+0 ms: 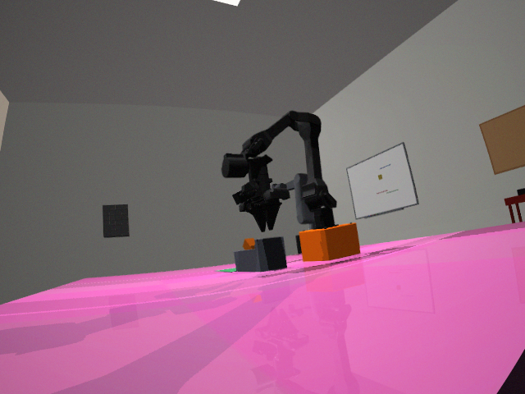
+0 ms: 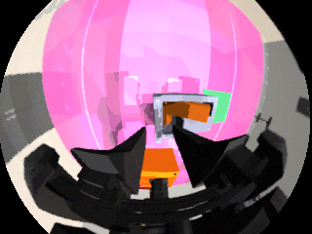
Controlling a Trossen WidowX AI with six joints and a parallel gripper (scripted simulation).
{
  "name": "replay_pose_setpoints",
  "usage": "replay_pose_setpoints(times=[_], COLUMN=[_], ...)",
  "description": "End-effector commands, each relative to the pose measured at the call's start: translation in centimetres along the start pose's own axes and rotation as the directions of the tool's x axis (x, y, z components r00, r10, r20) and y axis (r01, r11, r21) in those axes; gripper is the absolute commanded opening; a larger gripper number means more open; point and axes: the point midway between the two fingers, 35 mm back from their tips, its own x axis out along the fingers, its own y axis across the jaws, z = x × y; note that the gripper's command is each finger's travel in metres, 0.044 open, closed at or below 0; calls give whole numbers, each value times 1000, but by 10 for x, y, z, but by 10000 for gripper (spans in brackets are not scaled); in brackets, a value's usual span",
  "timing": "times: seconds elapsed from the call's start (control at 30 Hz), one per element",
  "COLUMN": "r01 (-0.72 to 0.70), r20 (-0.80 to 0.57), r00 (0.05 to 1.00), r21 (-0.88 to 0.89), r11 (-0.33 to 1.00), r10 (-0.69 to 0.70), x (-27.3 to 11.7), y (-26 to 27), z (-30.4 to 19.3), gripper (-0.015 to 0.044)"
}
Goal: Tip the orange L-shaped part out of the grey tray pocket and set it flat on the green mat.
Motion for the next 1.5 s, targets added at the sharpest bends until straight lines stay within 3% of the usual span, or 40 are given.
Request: replay_pose_setpoints(times=[0.0, 0.97, 1.1, 1.17, 1.27, 1.37, 1.47], r01=[2, 2, -3, -8, -14, -18, -19], r20=[18, 38, 36, 33, 28, 24, 20], r00=[1000, 999, 999, 999, 1000, 1000, 1000], r21=[-4, 0, 191, 387, 693, 907, 996], r11=[1000, 1000, 982, 922, 721, 421, 86], r10=[-2, -2, -4, -5, -7, -9, -9], x=[-35, -36, -36, -36, -36, -36, -36], y=[-4, -3, -12, -22, -39, -58, -76], z=[-2, 1, 4, 6, 8, 10, 9], gripper=[180, 180, 280, 280, 280, 280, 280])
